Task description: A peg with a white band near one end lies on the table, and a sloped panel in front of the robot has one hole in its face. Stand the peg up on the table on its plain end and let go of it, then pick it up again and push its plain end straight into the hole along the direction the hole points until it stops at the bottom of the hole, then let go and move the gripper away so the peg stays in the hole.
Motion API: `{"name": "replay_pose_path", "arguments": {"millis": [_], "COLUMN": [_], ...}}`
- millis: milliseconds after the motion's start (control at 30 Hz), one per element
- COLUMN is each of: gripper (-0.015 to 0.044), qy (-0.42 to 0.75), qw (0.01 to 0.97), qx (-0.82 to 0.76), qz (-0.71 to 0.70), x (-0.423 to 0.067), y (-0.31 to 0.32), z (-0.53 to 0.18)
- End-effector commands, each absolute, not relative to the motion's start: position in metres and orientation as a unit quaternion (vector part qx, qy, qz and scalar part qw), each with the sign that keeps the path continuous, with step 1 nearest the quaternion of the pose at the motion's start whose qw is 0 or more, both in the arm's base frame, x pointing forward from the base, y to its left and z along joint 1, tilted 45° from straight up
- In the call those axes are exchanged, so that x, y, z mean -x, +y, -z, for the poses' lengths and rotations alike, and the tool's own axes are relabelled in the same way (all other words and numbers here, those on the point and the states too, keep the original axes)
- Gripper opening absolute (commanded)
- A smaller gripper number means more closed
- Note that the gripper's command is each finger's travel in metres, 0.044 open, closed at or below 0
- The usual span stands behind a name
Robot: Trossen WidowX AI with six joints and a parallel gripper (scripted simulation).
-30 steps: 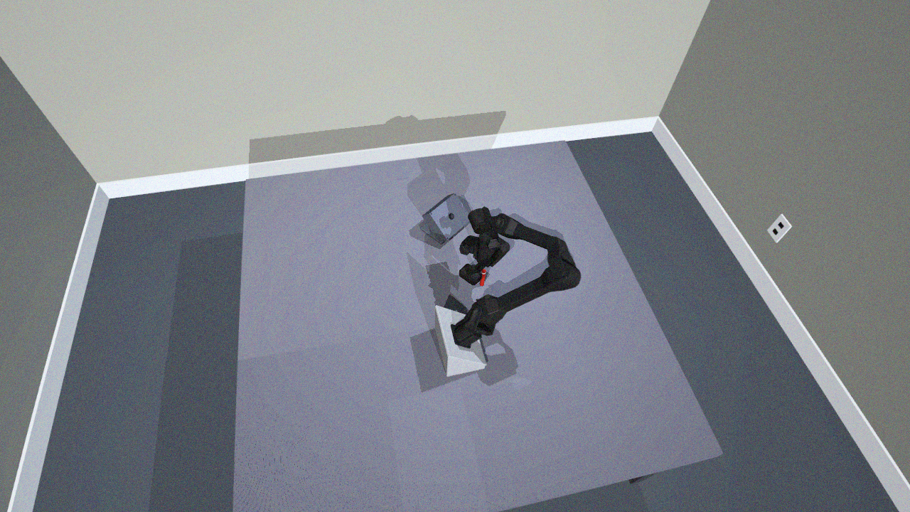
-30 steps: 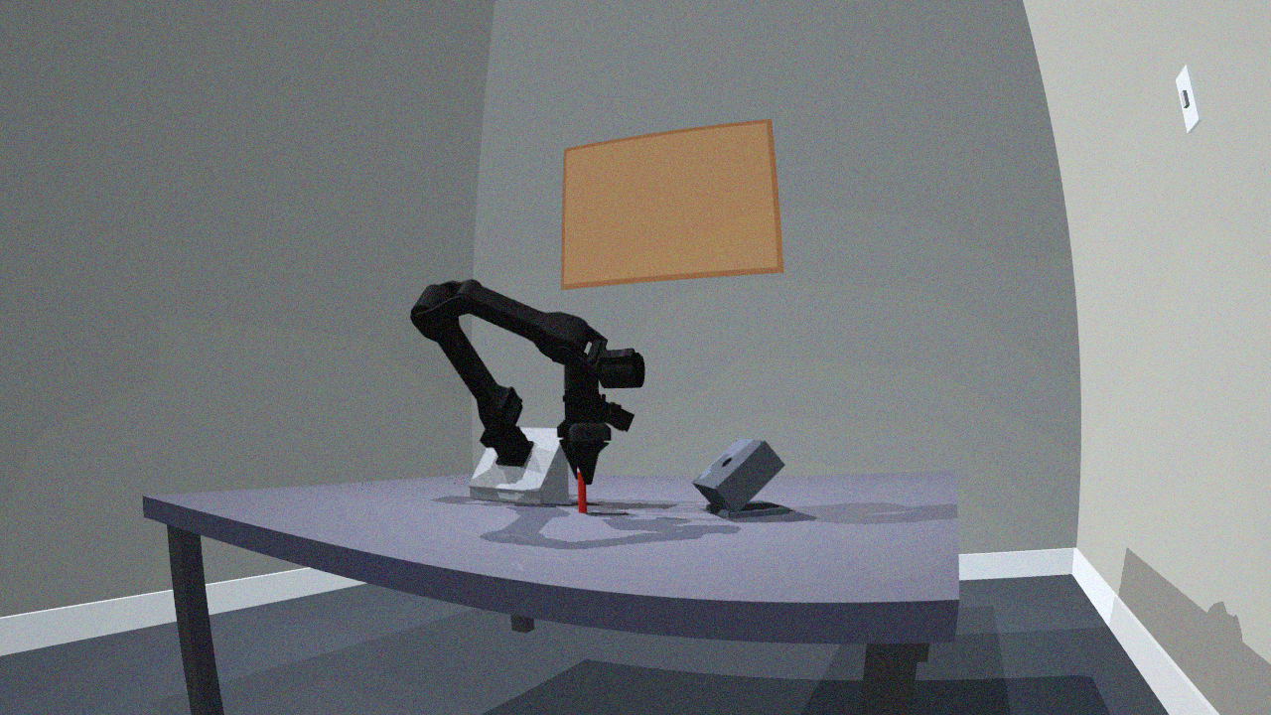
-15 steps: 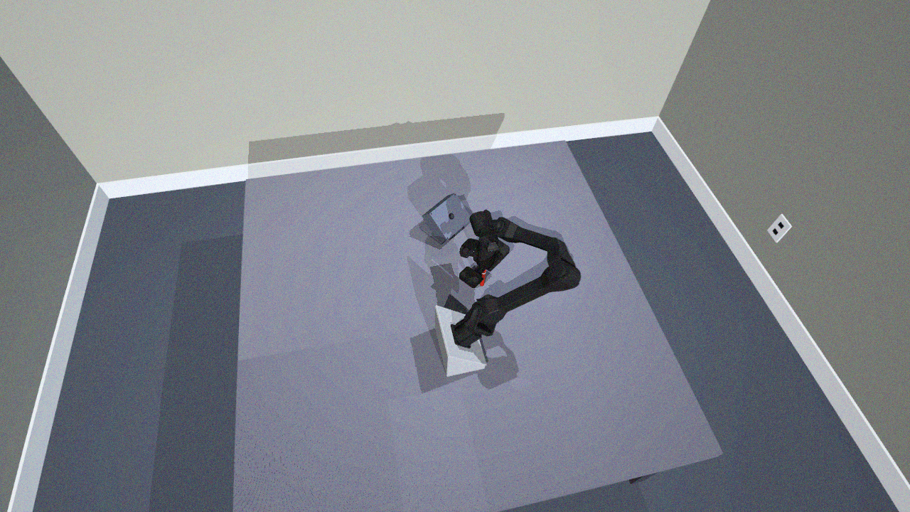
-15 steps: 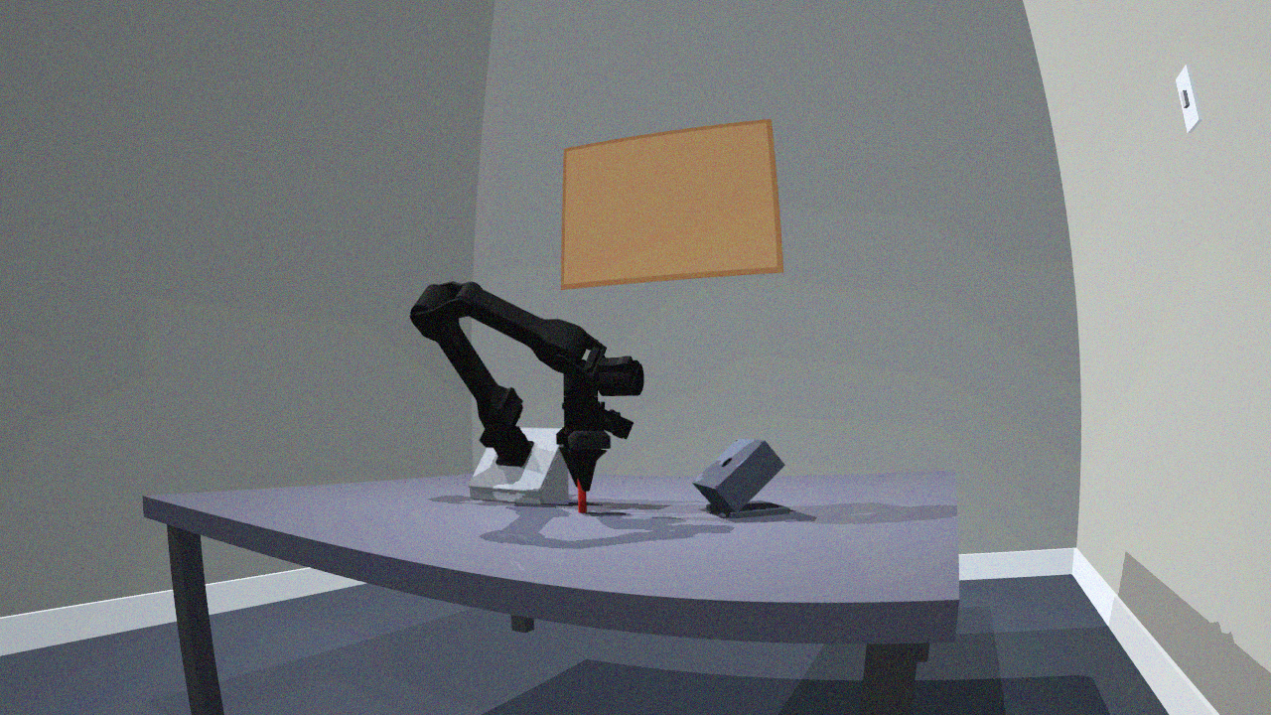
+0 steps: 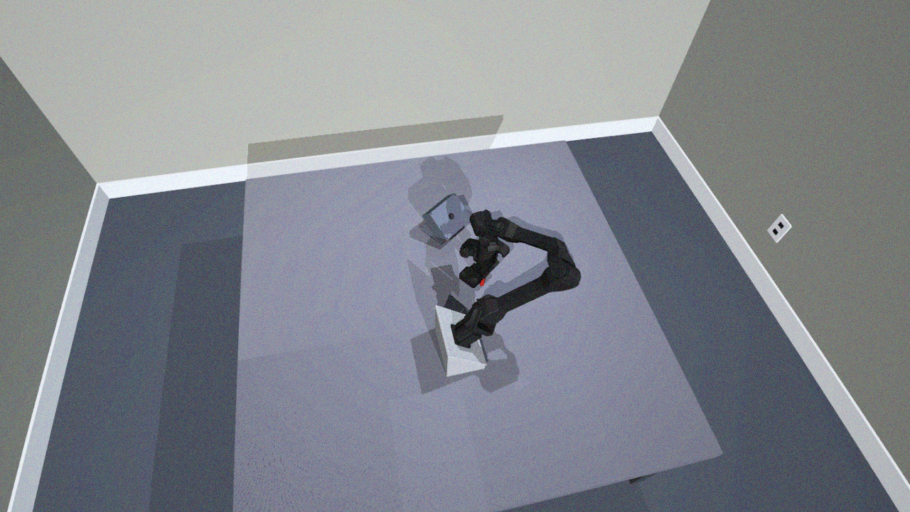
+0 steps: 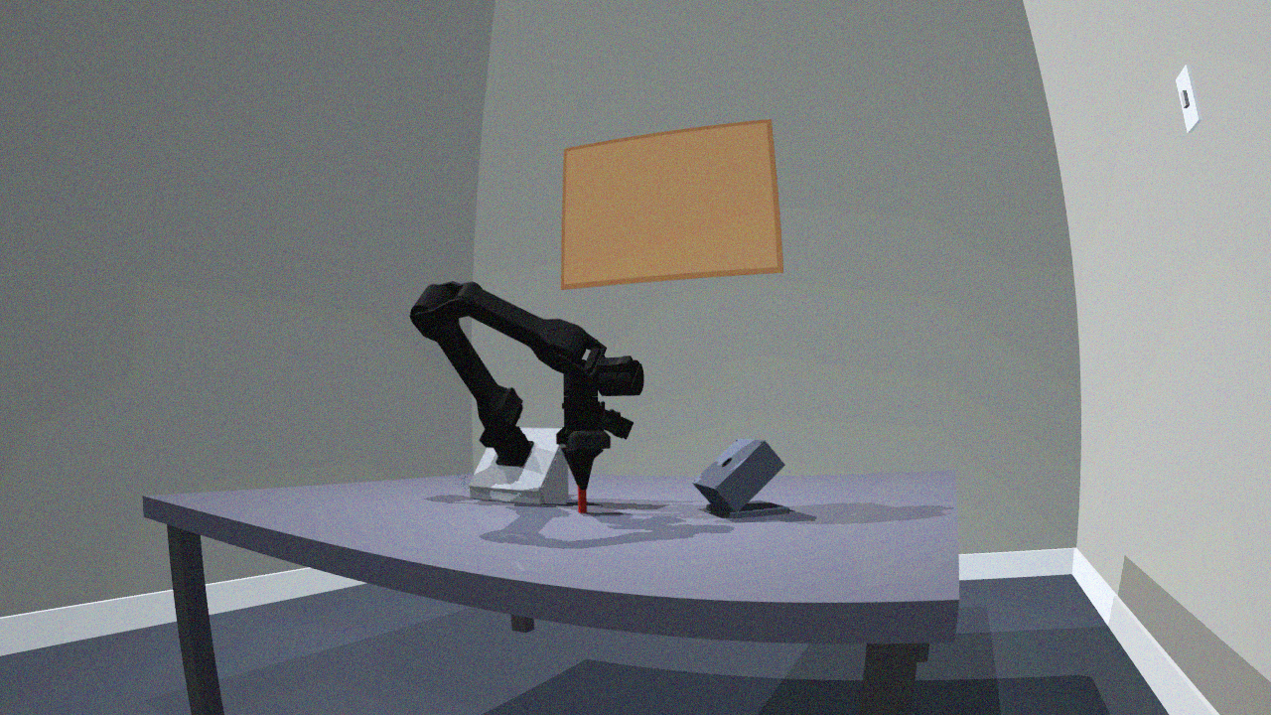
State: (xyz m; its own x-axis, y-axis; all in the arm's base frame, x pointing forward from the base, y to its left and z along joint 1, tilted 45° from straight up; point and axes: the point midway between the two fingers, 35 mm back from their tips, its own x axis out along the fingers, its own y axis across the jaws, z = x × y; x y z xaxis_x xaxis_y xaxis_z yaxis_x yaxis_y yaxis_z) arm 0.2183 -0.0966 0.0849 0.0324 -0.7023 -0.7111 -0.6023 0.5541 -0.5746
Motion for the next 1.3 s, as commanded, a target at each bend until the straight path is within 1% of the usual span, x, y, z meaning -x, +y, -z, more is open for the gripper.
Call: {"name": "replay_pose_path", "arguments": {"millis": [0,800,1267], "gripper": [0.0000,0.0000,0.0000], "qy": [0.694,0.695,0.677], "qw": [0.544,0.542,0.582], "qx": [0.469,0.471,0.451], "qz": [0.047,0.045,0.014], "x": [-0.219,-0.218,-0.238], "y": [-0.096,-0.039,-0.031], "z": [-0.085,-0.139,-0.136]}}
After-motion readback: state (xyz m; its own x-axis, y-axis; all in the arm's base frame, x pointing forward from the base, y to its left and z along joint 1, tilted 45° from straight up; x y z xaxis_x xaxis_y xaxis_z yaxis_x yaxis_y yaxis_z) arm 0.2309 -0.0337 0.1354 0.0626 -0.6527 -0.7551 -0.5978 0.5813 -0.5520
